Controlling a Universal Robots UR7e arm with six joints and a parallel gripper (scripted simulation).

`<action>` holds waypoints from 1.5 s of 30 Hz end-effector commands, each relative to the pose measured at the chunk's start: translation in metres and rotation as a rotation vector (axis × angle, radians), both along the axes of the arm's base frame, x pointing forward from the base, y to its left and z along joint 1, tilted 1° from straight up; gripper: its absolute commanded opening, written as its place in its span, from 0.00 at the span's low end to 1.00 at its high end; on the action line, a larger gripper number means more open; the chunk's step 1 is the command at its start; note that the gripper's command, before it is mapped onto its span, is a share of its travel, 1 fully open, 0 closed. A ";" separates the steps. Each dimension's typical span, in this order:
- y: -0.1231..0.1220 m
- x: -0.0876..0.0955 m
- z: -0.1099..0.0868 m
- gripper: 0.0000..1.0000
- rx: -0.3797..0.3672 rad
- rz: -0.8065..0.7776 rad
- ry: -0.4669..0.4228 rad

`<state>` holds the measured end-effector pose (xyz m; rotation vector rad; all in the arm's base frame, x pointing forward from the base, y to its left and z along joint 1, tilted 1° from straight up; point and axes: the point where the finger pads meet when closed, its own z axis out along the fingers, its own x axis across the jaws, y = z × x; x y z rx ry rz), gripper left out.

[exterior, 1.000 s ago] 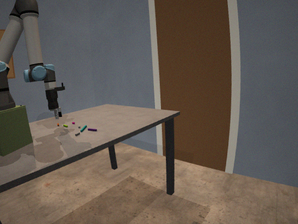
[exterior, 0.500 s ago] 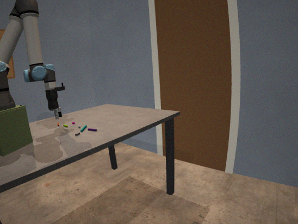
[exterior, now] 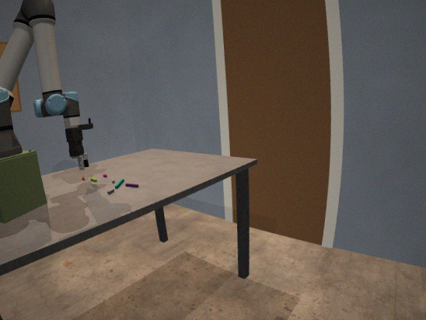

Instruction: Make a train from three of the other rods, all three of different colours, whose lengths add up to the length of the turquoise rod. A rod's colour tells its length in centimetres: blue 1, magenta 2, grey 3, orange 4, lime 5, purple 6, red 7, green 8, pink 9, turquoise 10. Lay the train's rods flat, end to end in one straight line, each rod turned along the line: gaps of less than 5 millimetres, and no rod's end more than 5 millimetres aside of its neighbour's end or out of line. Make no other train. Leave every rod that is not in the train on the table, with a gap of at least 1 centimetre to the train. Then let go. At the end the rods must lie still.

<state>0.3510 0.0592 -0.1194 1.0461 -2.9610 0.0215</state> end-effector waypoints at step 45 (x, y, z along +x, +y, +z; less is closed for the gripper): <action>-0.192 0.018 0.003 1.00 -0.004 0.747 0.009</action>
